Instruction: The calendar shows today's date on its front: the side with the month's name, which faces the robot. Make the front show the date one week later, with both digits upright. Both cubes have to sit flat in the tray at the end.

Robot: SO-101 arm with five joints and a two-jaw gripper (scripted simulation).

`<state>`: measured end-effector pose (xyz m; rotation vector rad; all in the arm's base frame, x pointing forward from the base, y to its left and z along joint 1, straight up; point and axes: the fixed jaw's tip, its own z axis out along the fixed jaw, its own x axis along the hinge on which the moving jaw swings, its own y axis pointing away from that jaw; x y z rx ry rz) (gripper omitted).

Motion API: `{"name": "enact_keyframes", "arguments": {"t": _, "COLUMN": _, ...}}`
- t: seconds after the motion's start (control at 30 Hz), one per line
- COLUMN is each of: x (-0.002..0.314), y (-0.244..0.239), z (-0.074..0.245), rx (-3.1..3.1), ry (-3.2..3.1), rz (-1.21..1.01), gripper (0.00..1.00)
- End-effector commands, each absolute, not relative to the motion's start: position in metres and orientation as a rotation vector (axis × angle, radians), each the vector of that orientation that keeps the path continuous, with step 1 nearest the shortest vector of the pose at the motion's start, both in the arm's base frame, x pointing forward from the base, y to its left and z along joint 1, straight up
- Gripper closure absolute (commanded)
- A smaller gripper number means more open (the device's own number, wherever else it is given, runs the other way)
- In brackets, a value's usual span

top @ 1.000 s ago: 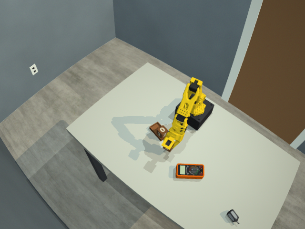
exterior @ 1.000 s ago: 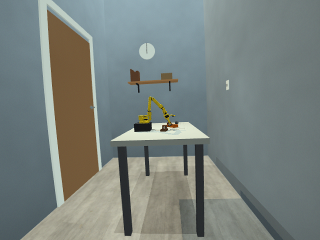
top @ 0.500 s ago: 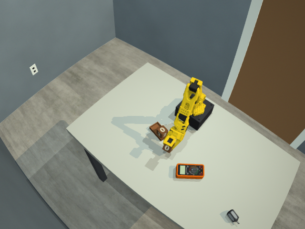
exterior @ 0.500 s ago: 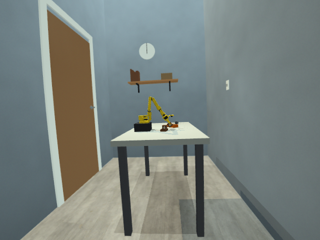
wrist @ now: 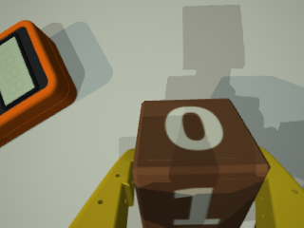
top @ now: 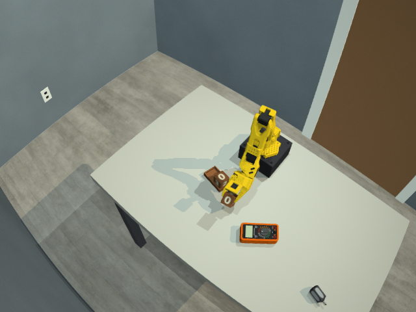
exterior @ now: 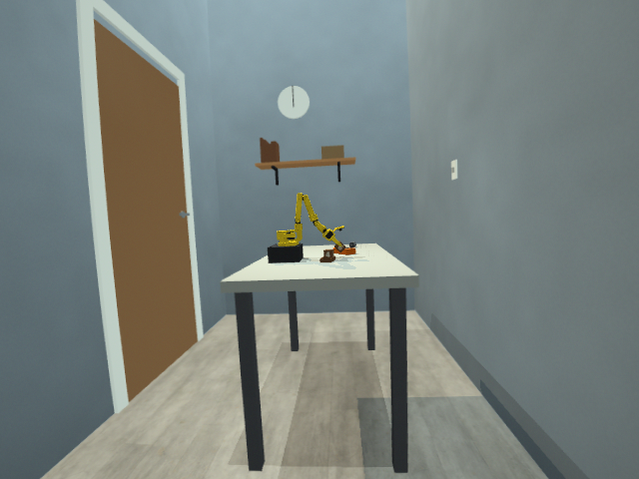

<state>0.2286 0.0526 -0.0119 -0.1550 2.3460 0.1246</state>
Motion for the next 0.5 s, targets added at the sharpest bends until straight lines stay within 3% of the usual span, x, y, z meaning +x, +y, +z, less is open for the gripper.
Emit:
{"name": "enact_keyframes", "arguments": {"t": 0.0, "x": 0.2272, "y": 0.0502, "z": -0.0127, "rx": -0.153, "ry": 2.344, "rz": 0.117, "gripper": 1.00}}
{"name": "enact_keyframes", "arguments": {"t": 0.47, "x": 0.2324, "y": 0.0506, "z": -0.0159, "rx": -0.151, "ry": 2.262, "rz": 0.122, "gripper": 1.00}}
